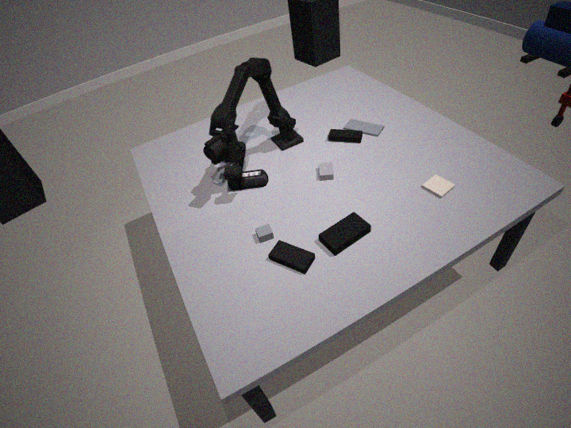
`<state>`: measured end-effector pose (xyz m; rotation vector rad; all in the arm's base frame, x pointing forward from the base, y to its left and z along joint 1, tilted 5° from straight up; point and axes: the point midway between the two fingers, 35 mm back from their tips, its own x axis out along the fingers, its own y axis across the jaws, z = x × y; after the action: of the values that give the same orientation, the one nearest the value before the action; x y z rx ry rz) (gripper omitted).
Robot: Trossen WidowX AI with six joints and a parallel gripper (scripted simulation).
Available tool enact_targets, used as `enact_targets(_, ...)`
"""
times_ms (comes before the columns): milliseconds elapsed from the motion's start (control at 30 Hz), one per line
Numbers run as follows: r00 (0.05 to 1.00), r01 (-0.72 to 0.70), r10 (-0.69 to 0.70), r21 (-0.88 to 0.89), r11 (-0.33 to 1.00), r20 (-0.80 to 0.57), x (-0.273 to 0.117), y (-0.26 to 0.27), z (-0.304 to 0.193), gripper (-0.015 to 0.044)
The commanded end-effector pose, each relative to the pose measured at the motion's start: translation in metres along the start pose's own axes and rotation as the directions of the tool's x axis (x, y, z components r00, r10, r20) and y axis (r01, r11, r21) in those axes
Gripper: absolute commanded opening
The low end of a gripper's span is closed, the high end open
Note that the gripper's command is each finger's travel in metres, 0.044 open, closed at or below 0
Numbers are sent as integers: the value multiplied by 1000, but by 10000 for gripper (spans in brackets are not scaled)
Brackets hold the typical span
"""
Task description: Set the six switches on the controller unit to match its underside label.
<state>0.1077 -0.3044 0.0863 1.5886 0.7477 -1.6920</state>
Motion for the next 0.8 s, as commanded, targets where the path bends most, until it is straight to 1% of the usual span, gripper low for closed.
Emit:
enact_targets(0, 1000, -12, 12, -13, 1000, 4, -18, 1, -26, 440)
enact_targets(667, 1000, -12, 12, -13, 1000, 4, -18, 1, -26, 440)
enact_targets(767, 1000, -20, 20, -54, 998, 4, -18, 0, -25, 361)
